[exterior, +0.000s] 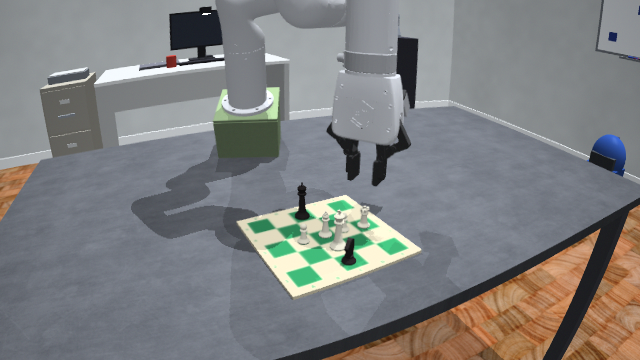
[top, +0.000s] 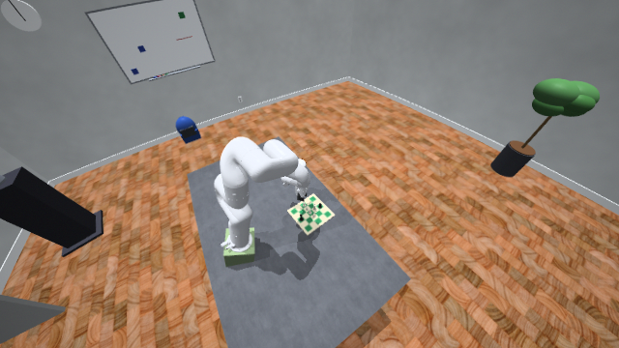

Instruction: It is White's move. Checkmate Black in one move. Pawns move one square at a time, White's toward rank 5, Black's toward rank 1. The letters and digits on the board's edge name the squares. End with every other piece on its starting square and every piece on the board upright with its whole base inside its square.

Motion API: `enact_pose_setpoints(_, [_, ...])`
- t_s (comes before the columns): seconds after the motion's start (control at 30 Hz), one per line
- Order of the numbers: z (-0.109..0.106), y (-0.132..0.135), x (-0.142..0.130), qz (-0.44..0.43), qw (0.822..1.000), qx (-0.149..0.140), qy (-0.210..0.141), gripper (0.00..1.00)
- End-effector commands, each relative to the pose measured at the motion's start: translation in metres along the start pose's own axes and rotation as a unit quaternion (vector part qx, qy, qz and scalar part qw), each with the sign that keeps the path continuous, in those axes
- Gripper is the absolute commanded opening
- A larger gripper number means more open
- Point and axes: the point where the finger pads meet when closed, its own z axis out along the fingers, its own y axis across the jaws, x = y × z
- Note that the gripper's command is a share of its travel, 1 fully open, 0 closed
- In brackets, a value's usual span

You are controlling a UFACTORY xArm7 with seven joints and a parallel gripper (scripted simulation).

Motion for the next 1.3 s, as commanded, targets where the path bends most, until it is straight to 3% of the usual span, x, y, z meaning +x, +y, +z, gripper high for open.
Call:
enact_pose_setpoints(0.0, [0.004,0.002,0.0,0.0,1.0,-0.002,-0.001,0.37])
enact_pose_setpoints(0.77, [0.036,0.002,0.0,0.0,1.0,-0.002,-0.001,0.37])
enact_pose_setpoints(1.27, [0.042,0.002,0.001,0.0,1.0,-0.002,-0.001,0.37])
